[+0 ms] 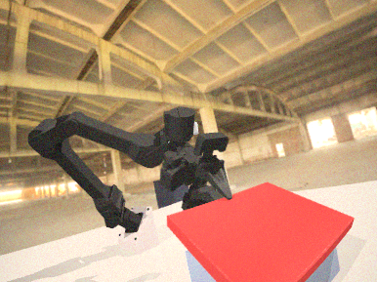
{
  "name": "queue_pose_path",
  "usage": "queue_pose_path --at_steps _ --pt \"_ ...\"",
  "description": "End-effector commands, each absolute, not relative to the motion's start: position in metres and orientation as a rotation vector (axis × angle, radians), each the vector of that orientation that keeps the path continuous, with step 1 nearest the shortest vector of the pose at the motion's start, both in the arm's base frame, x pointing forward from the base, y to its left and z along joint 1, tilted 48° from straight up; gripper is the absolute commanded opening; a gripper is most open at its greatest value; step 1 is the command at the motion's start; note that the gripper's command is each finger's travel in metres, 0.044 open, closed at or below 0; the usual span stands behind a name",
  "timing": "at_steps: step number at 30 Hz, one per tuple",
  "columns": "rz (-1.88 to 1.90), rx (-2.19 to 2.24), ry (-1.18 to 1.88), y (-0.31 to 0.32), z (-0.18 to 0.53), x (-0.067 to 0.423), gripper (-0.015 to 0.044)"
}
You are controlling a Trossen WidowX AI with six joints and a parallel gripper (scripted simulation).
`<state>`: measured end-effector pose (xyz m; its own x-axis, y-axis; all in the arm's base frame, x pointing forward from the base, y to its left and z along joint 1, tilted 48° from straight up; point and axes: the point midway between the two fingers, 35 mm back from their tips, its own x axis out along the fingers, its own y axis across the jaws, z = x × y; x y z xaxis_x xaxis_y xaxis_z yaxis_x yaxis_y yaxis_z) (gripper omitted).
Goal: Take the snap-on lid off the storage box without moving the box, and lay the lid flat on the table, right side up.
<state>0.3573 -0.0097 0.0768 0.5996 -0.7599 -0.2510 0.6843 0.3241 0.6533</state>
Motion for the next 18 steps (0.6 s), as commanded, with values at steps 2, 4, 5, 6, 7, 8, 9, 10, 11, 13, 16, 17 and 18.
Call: queue_pose_path --at_steps 2,4,5,6,7,8,9,10,11,13,16,17,18 --pt "-0.939 0.817 -0.119 -0.003 0.087 0.362 0.0000" --pt "-0.939 0.817 -0.119 -0.002 0.089 0.364 0.0000" --pt "-0.939 0.817 -0.119 -0.001 0.090 0.365 0.0000" --pt "-0.939 0.817 -0.119 -0.001 0.091 0.366 0.0000" --pt "-0.939 0.817 -0.119 0.000 0.092 0.366 0.0000" --pt "-0.939 0.817 -0.119 0.001 0.093 0.367 0.0000" --pt "-0.939 0.817 -0.119 0.001 0.094 0.368 0.0000" --pt "-0.939 0.817 -0.119 0.002 0.095 0.369 0.0000" --pt "-0.939 0.817 -0.119 0.002 0.096 0.370 0.0000" --pt "-0.939 0.817 -0.119 0.004 0.099 0.372 0.0000" --pt "-0.939 0.817 -0.119 0.005 0.102 0.375 0.0000" --pt "-0.939 0.817 -0.119 0.006 0.103 0.376 0.0000" --pt "-0.939 0.817 -0.119 0.007 0.104 0.377 0.0000"
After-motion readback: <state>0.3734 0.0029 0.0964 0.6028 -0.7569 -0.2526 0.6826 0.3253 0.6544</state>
